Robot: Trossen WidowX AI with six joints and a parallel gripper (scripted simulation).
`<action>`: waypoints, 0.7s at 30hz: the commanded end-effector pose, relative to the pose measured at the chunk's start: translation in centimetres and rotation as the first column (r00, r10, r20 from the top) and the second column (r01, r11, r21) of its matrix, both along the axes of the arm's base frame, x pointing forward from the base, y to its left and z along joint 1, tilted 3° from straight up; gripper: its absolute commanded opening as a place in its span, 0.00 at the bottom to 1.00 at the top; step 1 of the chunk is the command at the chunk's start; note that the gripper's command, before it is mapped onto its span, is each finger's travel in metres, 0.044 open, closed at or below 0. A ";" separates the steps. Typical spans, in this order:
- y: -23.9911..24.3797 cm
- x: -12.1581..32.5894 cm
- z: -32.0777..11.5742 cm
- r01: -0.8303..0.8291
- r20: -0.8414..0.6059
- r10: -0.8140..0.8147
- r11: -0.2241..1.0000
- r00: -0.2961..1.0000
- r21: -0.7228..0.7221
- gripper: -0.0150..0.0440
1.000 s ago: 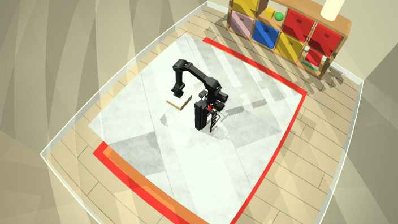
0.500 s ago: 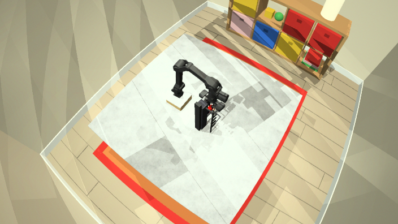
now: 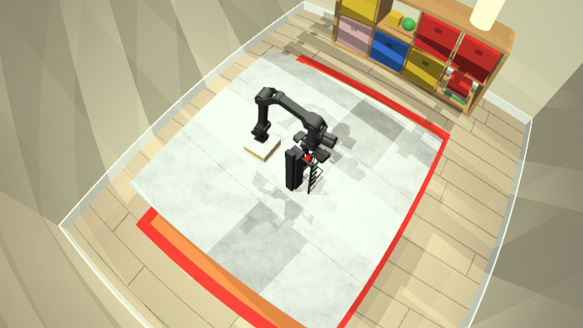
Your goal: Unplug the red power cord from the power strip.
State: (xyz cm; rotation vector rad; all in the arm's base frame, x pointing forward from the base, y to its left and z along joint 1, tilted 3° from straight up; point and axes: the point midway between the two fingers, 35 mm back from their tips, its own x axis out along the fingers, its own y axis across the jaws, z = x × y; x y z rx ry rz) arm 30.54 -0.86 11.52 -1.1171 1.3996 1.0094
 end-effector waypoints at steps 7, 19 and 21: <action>4.6 0.5 0.1 -0.047 0.014 0.046 0.996 0.999 0.081 0.25; 3.4 0.3 0.0 -0.049 0.013 0.048 0.996 0.999 0.078 0.79; 3.6 0.4 0.0 -0.049 0.014 0.048 0.996 0.999 0.078 0.88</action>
